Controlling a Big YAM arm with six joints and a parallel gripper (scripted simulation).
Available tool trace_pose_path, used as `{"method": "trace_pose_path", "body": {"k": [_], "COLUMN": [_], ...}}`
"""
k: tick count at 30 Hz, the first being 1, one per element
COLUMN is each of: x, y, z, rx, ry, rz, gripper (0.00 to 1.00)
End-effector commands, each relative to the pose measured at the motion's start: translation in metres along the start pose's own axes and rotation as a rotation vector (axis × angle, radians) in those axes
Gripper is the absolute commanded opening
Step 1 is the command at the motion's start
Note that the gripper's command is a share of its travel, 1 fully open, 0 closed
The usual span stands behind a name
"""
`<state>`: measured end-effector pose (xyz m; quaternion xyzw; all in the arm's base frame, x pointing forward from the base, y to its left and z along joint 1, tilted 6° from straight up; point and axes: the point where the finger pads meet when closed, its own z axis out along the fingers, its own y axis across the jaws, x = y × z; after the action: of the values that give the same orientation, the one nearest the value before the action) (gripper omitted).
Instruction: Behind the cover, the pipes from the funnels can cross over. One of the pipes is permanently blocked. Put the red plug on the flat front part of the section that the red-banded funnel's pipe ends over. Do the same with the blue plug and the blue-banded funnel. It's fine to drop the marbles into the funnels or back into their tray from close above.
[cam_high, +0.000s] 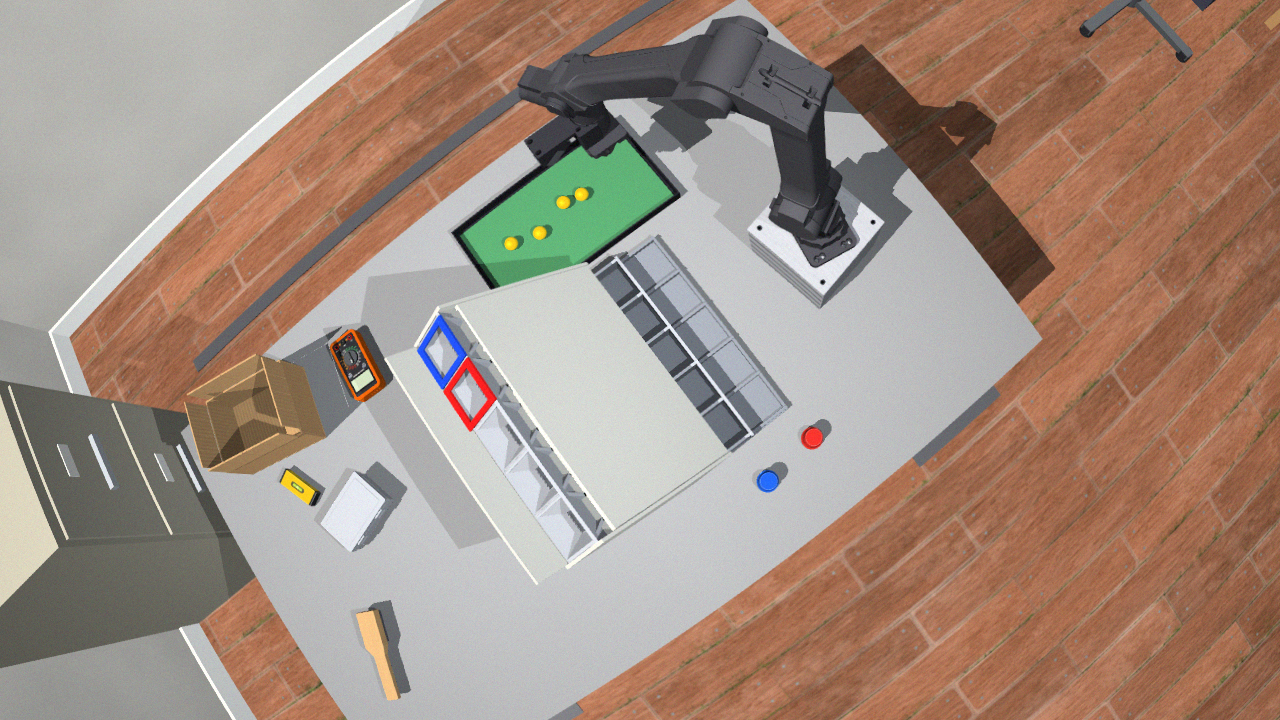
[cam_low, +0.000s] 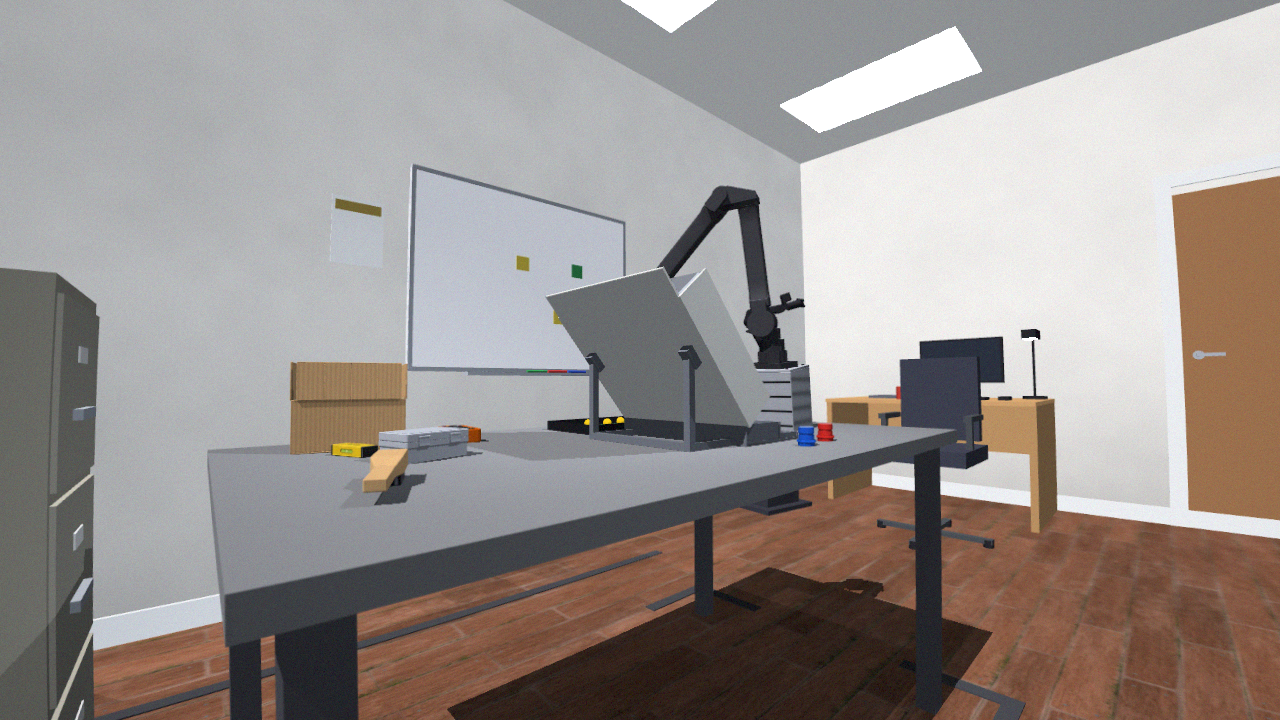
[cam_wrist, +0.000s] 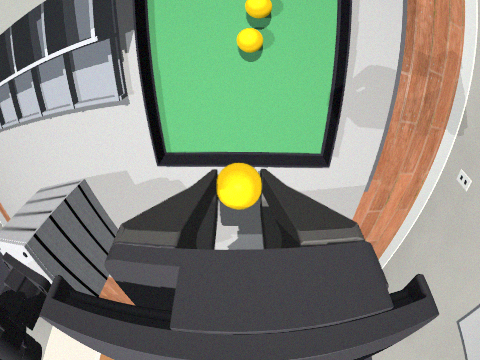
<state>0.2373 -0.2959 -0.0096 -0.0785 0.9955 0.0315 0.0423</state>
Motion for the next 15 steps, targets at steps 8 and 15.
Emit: {"method": "trace_pose_path", "body": {"k": [8,15], "x": [-0.0106,-0.0115], "y": [-0.0246,-0.0271], "z": [-0.0214,-0.0229], "rx": [0.049,0.036], "ry": [-0.031,-0.023], "rz": [-0.011,-0.009], "gripper": [0.00,0.00]}}
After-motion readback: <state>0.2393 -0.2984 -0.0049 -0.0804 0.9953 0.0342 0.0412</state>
